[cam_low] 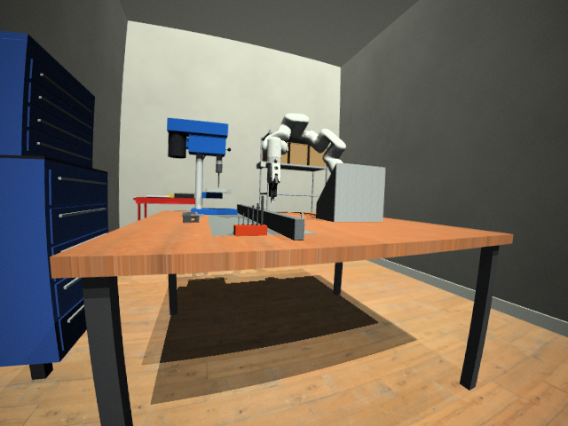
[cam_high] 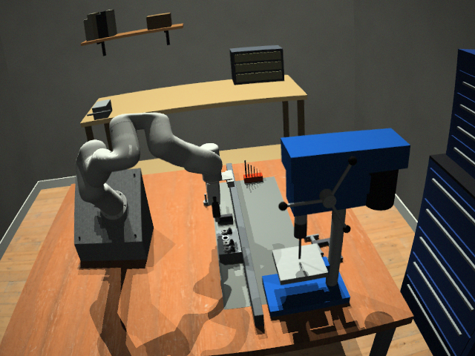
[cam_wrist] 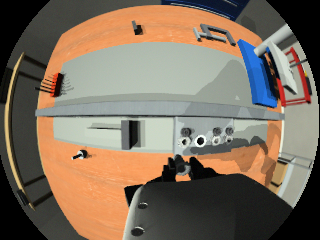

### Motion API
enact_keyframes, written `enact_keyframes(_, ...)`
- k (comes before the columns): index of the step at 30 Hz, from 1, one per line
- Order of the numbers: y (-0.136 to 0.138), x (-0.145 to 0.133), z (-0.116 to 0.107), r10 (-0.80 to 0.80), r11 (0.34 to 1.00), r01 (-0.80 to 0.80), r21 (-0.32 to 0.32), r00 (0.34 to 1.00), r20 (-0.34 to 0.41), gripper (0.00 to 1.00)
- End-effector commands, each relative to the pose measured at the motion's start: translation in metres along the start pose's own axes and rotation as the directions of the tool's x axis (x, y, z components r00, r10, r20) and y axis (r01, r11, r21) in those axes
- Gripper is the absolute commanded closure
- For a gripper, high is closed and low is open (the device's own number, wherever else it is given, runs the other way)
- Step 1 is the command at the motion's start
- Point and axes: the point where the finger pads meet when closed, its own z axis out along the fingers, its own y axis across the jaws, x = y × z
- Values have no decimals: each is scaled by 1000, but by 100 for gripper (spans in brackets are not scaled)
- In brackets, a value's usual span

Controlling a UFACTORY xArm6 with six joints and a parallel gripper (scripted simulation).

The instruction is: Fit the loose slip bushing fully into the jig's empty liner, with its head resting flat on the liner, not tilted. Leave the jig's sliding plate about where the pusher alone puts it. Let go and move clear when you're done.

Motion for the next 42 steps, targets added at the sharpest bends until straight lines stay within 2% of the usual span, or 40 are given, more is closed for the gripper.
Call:
enact_keyframes(1,1,2,-1,0,1000,0,1,1000,-3,74)
enact_keyframes(26,40,17,-3,0,1000,0,1,1000,-3,74)
enact_keyframes(34,43,18,-3,0,1000,0,1,1000,-3,74)
enact_keyframes(42,60,25,-4,0,1000,0,1,1000,-3,74)
